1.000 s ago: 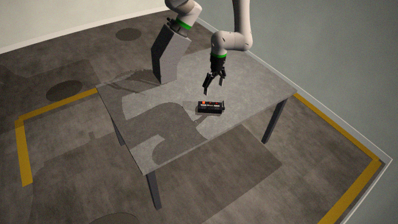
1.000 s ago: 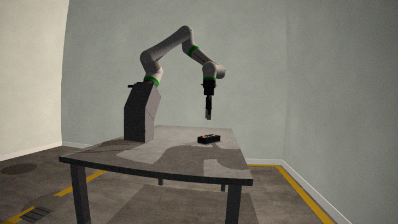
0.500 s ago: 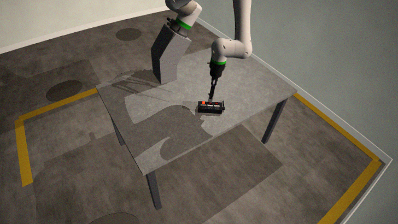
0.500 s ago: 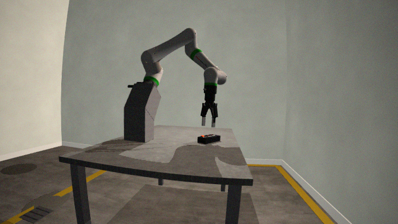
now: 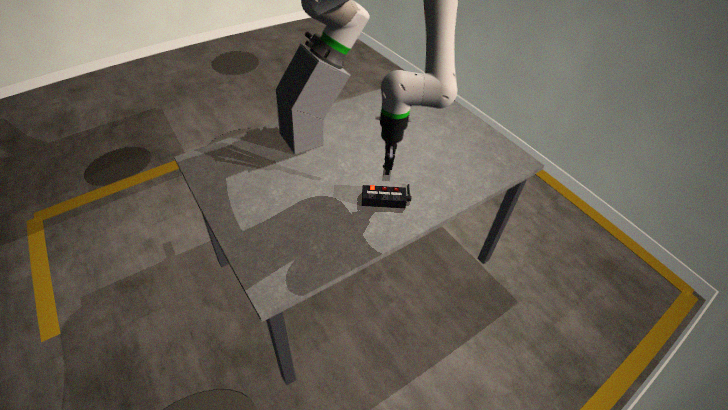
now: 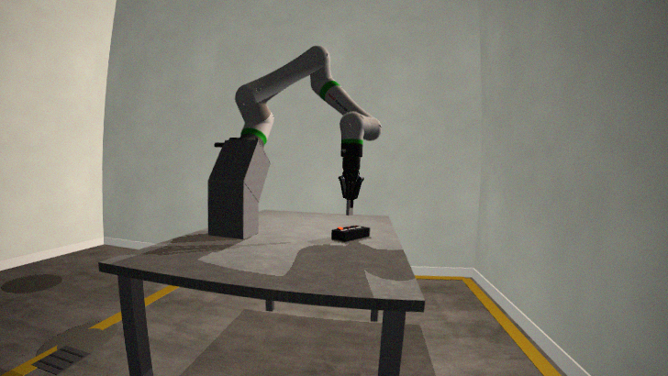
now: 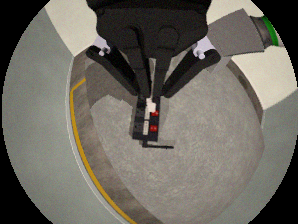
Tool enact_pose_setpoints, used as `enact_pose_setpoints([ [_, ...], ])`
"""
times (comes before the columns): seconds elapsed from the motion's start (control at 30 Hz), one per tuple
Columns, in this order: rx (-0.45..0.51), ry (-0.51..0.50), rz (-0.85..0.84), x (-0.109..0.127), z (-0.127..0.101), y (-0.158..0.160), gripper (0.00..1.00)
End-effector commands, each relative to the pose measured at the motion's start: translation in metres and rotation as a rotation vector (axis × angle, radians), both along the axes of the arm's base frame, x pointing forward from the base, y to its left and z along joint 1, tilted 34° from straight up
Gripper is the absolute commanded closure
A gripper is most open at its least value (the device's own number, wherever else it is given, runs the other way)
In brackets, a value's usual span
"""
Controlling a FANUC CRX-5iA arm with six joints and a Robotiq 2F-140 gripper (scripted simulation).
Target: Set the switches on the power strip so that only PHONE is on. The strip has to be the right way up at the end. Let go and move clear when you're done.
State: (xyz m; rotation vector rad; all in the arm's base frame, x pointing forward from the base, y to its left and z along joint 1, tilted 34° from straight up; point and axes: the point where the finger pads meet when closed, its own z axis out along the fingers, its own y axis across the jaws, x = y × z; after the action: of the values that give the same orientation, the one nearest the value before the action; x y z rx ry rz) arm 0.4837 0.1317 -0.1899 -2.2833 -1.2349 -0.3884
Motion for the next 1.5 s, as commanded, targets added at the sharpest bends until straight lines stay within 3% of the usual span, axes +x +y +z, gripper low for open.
enact_pose_setpoints([
  [0.0,0.000,0.000,0.000,0.000,0.000,0.000,1.00],
  [0.8,0.000,-0.001,0.001,0.000,-0.001,0.001,1.00],
  [1.47,0.001,-0.004,0.004,0.000,-0.017,0.011,1.00],
])
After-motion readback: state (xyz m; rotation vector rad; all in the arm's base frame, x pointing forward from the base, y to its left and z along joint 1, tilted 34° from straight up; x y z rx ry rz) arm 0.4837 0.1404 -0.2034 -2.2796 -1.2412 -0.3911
